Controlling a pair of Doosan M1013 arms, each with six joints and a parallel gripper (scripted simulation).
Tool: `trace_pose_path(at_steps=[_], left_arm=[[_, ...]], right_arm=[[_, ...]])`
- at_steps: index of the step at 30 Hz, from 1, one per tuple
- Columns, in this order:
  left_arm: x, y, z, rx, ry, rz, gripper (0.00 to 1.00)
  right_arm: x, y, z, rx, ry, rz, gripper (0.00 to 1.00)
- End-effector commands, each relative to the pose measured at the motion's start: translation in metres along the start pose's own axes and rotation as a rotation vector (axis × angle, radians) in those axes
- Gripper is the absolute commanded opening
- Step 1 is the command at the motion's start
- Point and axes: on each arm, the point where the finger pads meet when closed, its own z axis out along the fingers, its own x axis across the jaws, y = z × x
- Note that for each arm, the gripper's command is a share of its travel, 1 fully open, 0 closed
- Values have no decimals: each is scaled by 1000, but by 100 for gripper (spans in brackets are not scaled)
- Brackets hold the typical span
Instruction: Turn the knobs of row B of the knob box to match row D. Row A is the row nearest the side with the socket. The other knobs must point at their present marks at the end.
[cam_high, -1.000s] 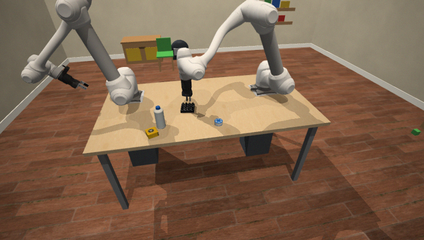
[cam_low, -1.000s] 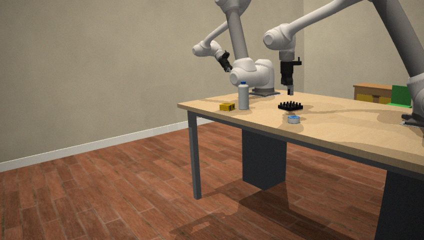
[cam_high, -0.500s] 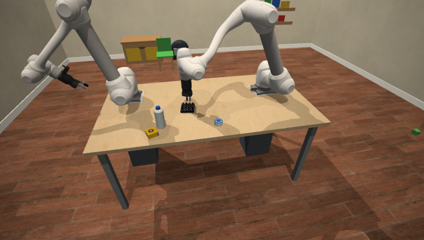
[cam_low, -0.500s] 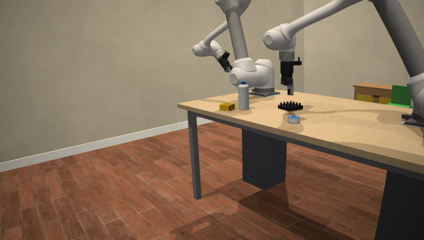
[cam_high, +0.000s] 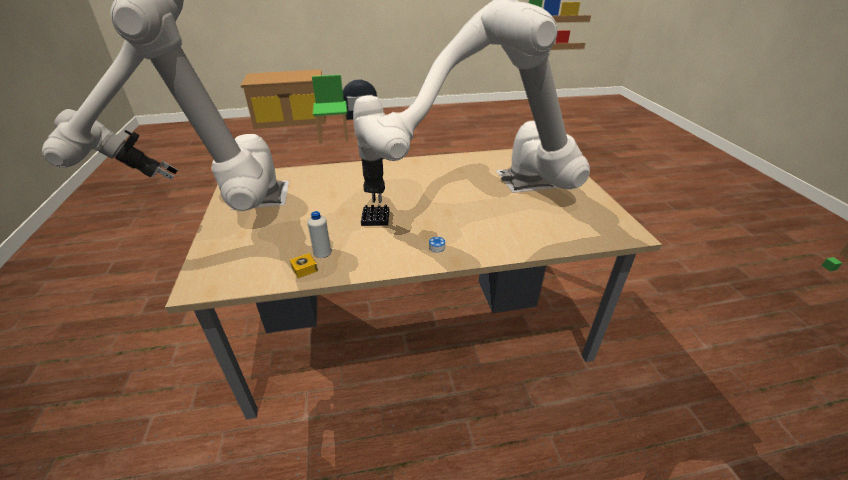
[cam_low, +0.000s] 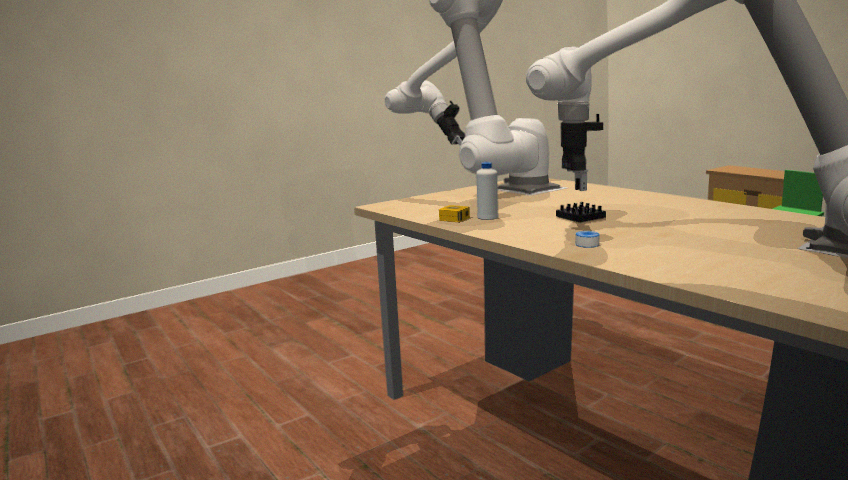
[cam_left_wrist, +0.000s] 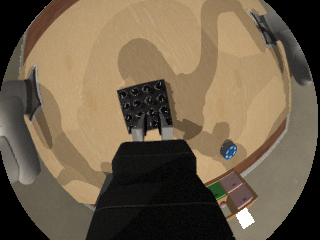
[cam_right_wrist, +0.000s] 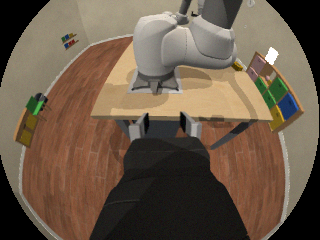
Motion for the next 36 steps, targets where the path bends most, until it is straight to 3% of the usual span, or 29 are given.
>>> trace_pose_path(at_steps=[1, 36], left_arm=[[0, 0, -1, -1, -1, 0, 46], [0, 0, 29, -1, -1, 1, 46]], right_arm=[[0, 0, 0, -1, 0, 0, 100], [0, 0, 0, -1, 0, 0, 100]])
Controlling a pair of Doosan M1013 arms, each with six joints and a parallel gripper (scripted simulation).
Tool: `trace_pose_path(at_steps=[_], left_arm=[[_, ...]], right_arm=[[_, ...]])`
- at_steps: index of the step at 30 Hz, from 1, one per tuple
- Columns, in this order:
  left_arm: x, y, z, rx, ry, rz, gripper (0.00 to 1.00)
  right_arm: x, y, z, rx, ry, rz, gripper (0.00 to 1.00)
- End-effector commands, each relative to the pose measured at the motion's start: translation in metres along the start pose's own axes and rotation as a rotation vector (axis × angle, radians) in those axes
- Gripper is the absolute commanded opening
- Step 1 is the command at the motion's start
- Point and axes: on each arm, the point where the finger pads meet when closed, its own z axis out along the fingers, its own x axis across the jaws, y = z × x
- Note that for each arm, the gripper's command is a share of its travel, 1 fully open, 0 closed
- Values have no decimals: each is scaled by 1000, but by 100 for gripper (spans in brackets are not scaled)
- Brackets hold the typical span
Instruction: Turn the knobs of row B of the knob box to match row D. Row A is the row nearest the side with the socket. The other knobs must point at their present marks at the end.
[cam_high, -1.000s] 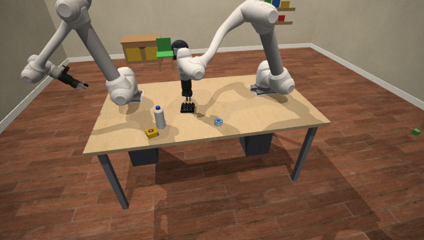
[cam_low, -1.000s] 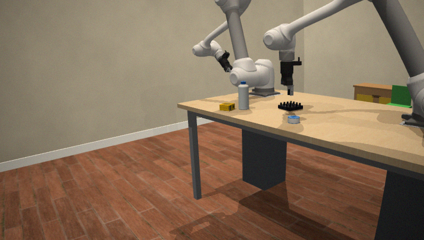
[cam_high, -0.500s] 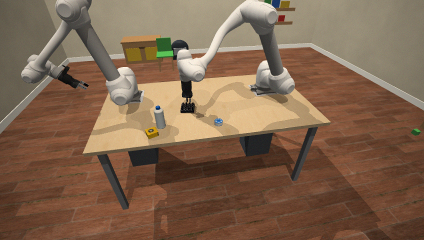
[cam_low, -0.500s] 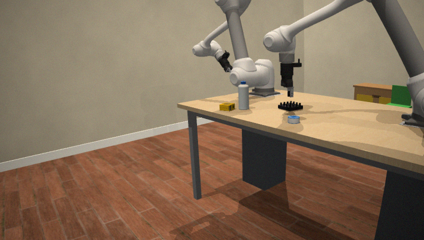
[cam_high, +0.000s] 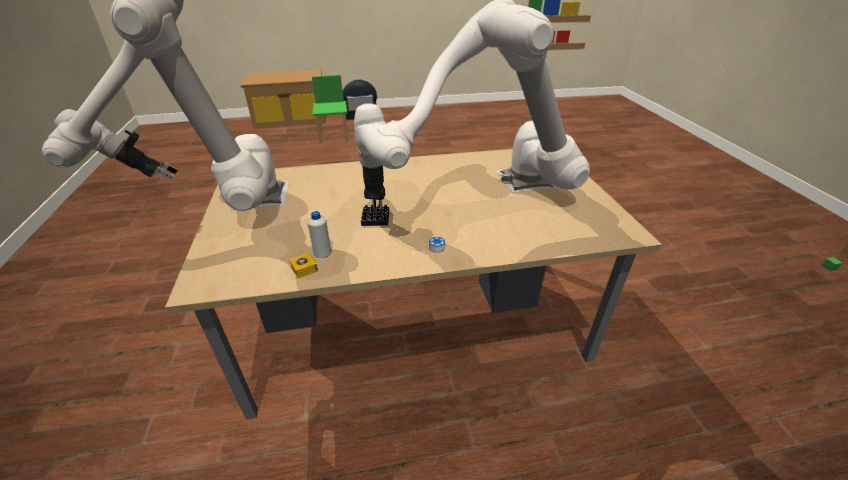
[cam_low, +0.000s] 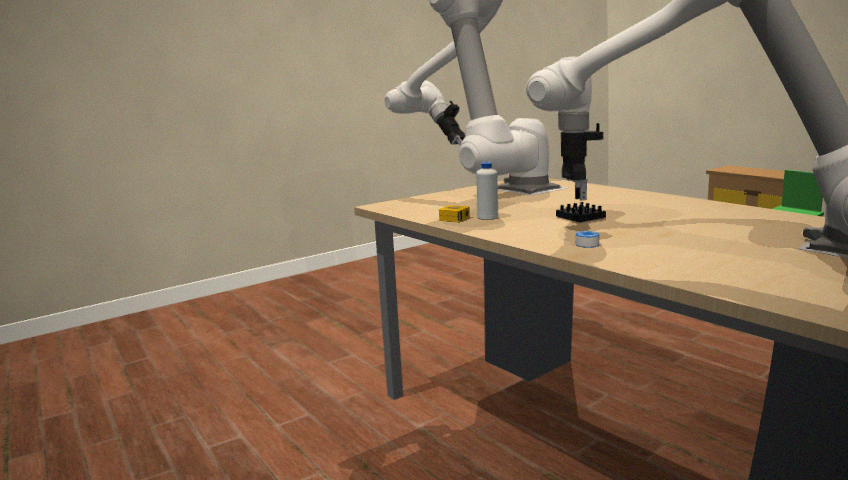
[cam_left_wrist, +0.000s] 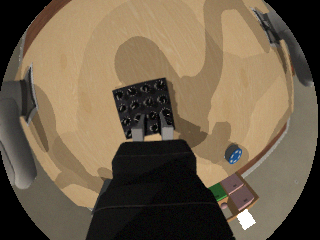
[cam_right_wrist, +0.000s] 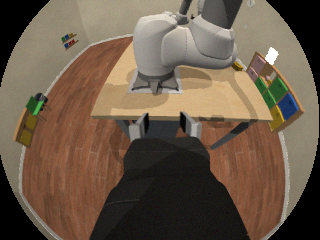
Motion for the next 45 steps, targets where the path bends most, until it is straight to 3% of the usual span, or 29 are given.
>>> trace_pose_path(at_steps=[1, 45], left_arm=[[0, 0, 2, -1, -1, 0, 46], [0, 0, 16, -1, -1, 0, 46]], right_arm=[[0, 0, 0, -1, 0, 0, 100], [0, 0, 0, -1, 0, 0, 100]])
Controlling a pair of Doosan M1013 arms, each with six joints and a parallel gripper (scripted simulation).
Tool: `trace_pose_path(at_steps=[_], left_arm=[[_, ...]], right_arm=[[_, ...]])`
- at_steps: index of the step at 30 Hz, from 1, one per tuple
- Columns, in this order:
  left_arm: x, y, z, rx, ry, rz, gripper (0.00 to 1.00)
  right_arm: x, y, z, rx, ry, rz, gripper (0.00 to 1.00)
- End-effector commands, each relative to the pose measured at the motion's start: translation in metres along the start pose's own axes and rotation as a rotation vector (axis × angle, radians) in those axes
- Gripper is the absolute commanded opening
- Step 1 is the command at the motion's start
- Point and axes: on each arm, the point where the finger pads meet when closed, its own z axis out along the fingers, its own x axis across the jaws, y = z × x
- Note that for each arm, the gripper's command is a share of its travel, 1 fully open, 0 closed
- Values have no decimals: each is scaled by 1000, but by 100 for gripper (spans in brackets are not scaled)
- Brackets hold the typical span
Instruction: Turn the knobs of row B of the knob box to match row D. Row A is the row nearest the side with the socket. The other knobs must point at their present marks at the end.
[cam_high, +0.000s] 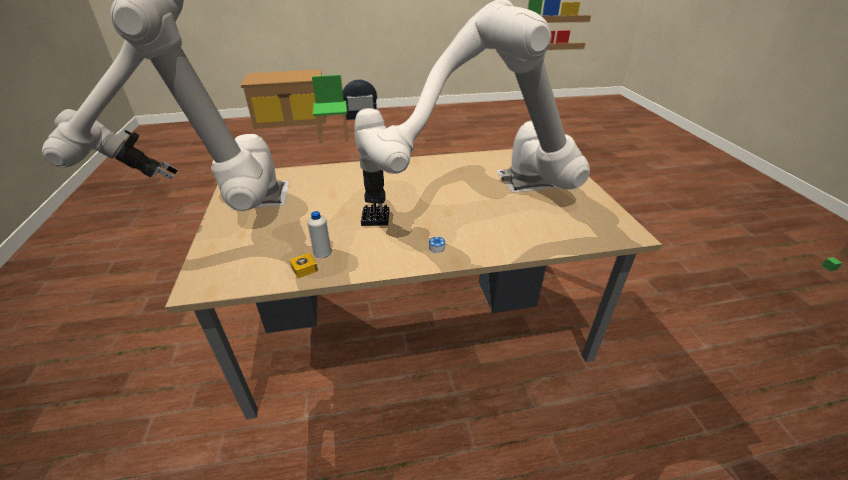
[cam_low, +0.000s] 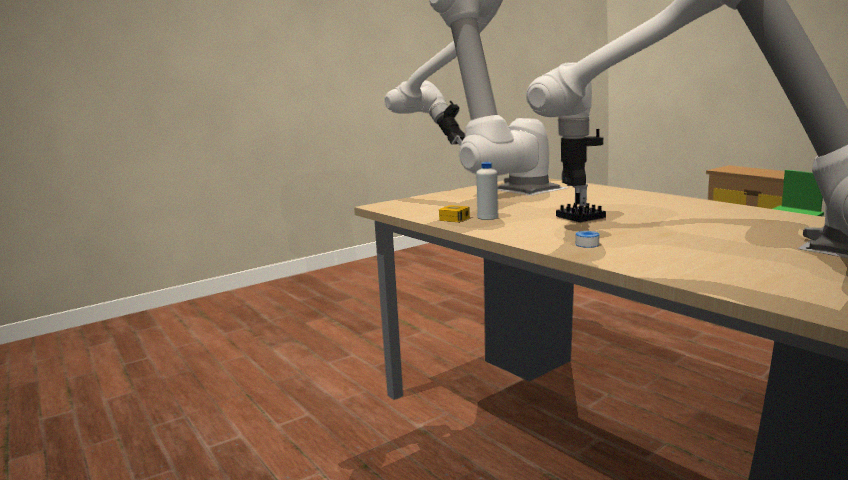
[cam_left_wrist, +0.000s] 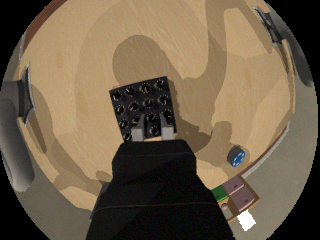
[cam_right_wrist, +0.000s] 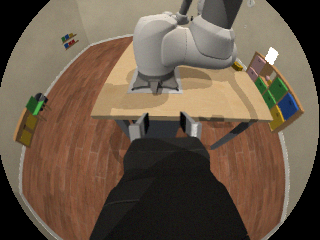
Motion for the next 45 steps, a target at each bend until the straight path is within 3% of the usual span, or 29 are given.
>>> trace_pose_path(at_steps=[1, 10, 27, 28, 45], left_arm=[[0, 0, 0, -1, -1, 0, 46], [0, 0, 12, -1, -1, 0, 46], [0, 0, 13, -1, -1, 0, 46], [0, 0, 13, -1, -1, 0, 30], [0, 0, 13, -1, -1, -11, 30]], right_arm=[[0, 0, 0, -1, 0, 0, 100], [0, 0, 0, -1, 0, 0, 100], [0, 0, 0, -1, 0, 0, 100], [0, 0, 0, -1, 0, 0, 100], [0, 0, 0, -1, 0, 0, 100]])
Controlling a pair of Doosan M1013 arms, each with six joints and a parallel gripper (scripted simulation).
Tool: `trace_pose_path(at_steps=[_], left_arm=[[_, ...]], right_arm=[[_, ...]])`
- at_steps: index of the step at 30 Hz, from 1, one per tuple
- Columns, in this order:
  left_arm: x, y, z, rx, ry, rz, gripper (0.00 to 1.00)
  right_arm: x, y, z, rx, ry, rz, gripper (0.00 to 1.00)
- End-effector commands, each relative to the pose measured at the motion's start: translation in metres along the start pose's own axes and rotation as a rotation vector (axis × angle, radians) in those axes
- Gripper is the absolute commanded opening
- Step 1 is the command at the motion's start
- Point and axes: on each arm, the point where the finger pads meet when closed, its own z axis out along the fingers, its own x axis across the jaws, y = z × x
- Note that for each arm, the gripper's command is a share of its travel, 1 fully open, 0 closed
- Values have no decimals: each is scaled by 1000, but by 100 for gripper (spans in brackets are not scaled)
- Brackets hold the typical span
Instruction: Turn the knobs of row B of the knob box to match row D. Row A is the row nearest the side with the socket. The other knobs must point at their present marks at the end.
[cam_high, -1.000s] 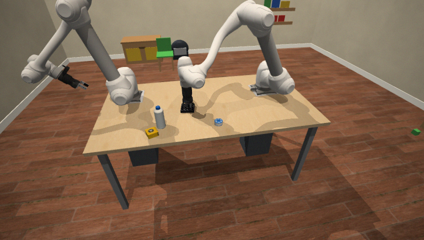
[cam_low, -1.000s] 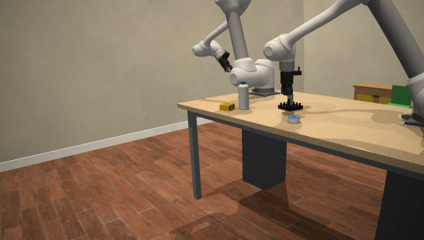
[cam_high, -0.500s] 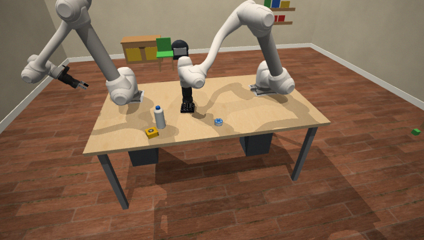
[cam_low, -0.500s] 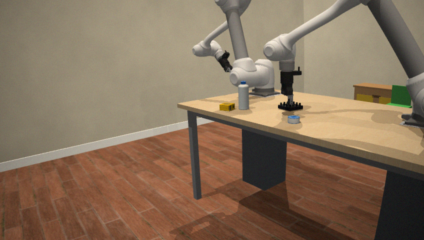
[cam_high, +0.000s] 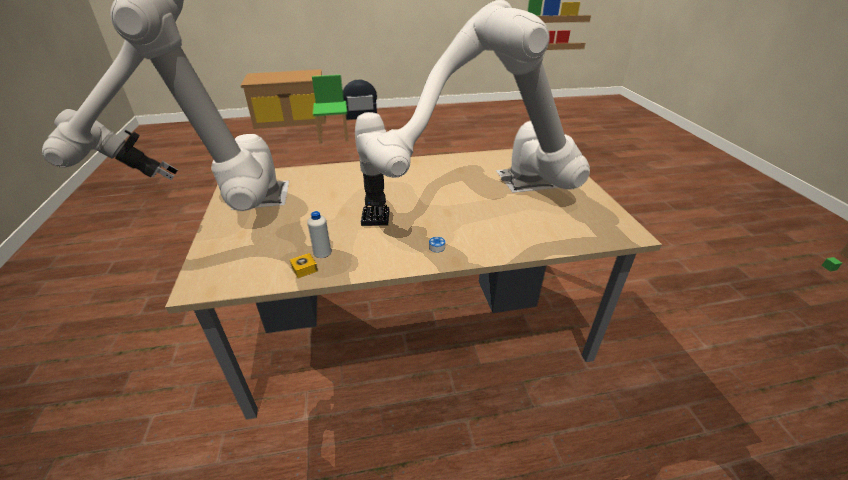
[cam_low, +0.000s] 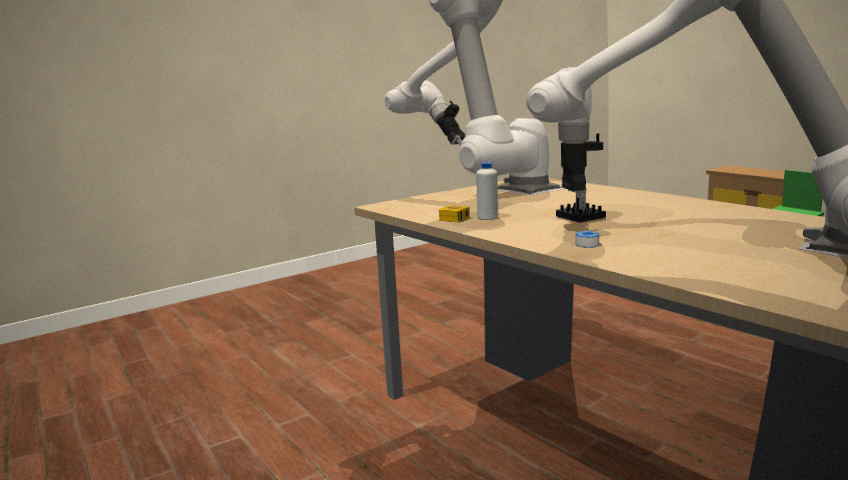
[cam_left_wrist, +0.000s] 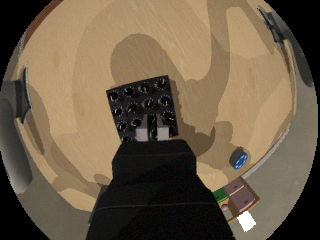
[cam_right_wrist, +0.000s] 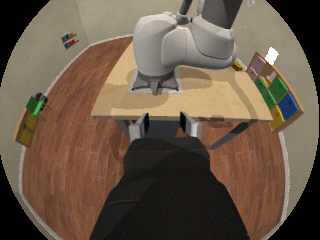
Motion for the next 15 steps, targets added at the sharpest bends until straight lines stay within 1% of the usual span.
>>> trace_pose_path(at_steps=[1, 6, 15], left_arm=[[0, 0, -1, -1, -1, -18, 30], [0, 0, -1, -1, -1, -65, 30], [0, 0, -1, -1, -1, -281, 30]], right_arm=[[0, 0, 0, -1, 0, 0, 100], [0, 0, 0, -1, 0, 0, 100], [0, 0, 0, -1, 0, 0, 100]])
